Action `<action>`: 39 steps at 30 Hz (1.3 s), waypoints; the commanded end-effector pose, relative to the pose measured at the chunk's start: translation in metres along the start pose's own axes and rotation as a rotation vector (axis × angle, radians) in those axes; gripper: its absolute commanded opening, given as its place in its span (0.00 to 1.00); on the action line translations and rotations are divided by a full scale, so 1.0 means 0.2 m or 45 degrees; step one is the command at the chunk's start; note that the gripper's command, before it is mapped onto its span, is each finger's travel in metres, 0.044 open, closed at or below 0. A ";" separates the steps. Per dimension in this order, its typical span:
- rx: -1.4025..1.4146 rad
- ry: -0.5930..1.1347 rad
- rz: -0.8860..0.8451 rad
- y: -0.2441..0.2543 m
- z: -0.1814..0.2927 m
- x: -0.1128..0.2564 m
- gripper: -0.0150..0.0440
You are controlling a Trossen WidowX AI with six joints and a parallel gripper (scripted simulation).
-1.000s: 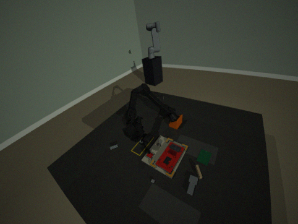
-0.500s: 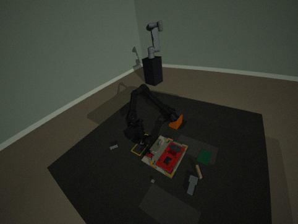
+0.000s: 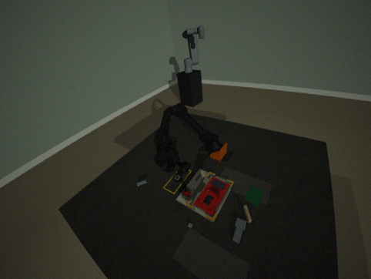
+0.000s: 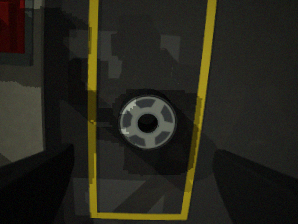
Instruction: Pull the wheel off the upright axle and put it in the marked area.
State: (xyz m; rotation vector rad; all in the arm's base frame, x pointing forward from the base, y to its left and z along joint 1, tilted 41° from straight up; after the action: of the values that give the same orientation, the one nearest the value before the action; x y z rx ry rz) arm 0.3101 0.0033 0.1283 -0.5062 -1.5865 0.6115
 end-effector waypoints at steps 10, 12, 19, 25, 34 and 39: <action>0.006 0.010 -0.004 0.13 0.42 0.26 1.00; 0.006 0.010 -0.004 0.13 0.42 0.26 1.00; 0.006 0.010 -0.004 0.13 0.42 0.26 1.00; 0.006 0.010 -0.004 0.13 0.42 0.26 1.00; 0.006 0.010 -0.004 0.13 0.42 0.26 1.00; 0.006 0.010 -0.004 0.13 0.42 0.26 1.00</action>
State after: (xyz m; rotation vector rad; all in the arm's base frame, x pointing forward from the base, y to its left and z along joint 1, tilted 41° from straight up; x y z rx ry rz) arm 0.2215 0.0479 0.1459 -0.5031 -1.5796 0.6169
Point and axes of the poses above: the point midway between the two fingers, 35 mm back from their tips, its own x axis back along the fingers, its own y axis across the jaws, z = x × y, the point moved 3 cm from there along x, back along the fingers, and after that the axes turned 7 degrees about -x, right-handed, at the moved point
